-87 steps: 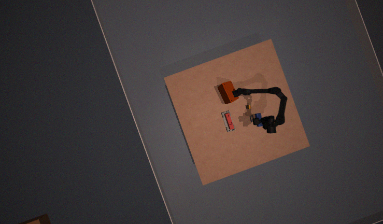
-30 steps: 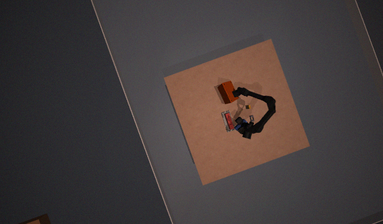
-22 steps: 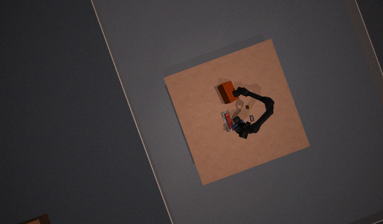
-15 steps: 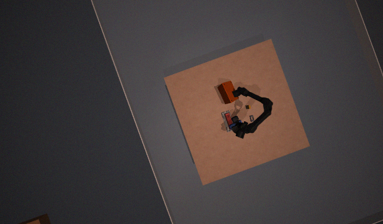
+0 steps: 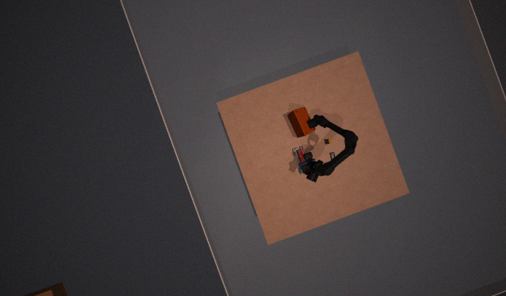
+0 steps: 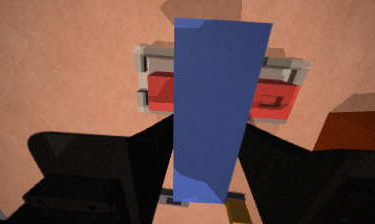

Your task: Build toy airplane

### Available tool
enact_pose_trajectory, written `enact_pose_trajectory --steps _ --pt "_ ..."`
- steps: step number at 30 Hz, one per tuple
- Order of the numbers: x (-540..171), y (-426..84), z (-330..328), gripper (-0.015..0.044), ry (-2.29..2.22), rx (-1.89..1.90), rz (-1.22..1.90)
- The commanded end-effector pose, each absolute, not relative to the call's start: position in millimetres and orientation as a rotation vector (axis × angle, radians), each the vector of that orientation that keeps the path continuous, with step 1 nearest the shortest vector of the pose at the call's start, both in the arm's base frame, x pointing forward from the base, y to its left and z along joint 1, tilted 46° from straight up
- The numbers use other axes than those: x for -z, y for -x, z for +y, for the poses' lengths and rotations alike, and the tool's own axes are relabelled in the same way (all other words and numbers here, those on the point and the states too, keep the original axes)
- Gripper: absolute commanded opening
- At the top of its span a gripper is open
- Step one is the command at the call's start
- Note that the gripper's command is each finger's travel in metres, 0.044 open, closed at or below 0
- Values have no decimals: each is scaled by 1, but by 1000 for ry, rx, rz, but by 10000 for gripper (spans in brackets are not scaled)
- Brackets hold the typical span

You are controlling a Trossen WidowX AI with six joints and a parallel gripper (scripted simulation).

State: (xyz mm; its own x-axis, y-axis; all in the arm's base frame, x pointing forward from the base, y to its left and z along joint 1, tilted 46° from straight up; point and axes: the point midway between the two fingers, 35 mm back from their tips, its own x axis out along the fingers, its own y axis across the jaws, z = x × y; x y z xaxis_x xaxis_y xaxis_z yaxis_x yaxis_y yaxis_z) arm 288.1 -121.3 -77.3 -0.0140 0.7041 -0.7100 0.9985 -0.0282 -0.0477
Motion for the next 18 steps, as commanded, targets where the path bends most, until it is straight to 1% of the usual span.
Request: enact_pose_trajectory --steps 1,18 --pt "79 -287 -121 195 -1783 803 1769" --pt "82 -286 -120 195 -1783 803 1768"
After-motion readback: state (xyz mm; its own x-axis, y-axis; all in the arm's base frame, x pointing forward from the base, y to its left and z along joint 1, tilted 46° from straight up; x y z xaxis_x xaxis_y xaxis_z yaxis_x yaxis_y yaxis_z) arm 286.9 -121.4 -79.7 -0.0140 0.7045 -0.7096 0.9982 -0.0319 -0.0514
